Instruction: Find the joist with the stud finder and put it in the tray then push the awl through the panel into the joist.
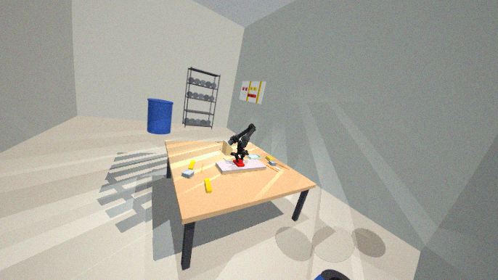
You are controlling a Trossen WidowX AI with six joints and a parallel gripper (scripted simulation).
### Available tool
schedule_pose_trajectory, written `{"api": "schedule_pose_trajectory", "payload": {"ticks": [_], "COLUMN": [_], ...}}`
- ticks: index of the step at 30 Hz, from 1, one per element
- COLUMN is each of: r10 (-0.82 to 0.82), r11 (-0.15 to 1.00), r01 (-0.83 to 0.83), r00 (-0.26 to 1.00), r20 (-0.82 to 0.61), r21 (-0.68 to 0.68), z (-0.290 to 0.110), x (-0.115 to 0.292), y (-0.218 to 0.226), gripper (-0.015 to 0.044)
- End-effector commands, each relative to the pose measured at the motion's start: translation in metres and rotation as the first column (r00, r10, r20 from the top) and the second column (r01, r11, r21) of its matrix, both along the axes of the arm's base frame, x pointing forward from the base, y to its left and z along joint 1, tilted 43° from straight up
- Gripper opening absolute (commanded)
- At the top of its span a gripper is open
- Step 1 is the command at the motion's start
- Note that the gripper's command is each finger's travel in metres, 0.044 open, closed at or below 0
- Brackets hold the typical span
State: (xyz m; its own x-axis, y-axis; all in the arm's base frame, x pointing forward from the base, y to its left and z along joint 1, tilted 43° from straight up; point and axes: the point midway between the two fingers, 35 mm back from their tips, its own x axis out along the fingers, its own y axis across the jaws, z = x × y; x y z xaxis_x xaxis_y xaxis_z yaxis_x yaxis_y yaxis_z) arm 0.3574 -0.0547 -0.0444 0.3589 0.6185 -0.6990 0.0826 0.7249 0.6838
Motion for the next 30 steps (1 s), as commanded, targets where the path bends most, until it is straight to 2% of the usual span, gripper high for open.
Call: {"api": "schedule_pose_trajectory", "payload": {"ticks": [1, 30], "r10": [0.000, 0.000], "r11": [1.000, 1.000], "r01": [0.000, 0.000], "r00": [1.000, 1.000], "r20": [0.001, 0.001], "r21": [-0.003, -0.006], "z": [-0.005, -0.036], "x": [0.001, -0.003], "y": [-0.006, -0.039], "gripper": [0.0000, 0.0000]}}
